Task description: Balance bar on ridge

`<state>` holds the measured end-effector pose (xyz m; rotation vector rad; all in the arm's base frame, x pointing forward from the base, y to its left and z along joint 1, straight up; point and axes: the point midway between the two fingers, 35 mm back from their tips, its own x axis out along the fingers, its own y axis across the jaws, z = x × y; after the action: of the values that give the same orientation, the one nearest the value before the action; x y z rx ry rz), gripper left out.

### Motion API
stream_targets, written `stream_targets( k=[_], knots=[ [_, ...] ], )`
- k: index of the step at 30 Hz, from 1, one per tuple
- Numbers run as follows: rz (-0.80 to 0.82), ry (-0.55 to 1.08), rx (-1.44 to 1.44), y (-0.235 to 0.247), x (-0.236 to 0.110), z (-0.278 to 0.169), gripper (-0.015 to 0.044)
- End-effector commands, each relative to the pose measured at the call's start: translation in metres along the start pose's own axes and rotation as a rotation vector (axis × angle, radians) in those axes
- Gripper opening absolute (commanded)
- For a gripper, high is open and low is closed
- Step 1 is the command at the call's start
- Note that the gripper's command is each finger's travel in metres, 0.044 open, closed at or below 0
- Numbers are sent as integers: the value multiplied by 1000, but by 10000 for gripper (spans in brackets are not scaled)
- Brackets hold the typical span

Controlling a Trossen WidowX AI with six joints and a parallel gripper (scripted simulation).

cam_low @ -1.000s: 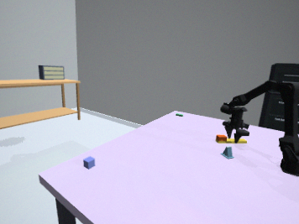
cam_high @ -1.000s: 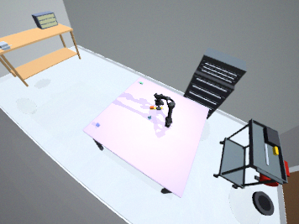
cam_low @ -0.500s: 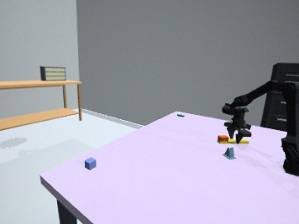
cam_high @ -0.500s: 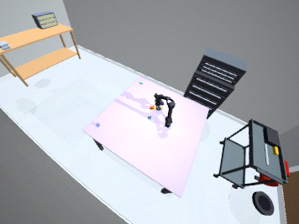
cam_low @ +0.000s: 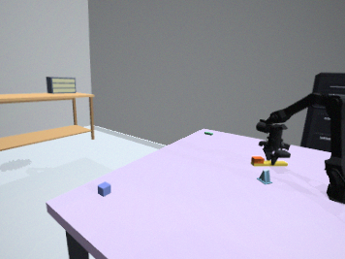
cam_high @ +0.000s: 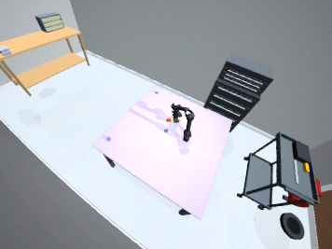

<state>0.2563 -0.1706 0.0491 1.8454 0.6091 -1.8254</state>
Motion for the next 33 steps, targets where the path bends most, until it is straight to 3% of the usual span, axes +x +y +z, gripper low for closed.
stream_targets(
  k=[1,33],
  knots=[
    [4,2,0,2,-8,-1,0],
    [4,5,5,3,-89,-1,0]
  ],
)
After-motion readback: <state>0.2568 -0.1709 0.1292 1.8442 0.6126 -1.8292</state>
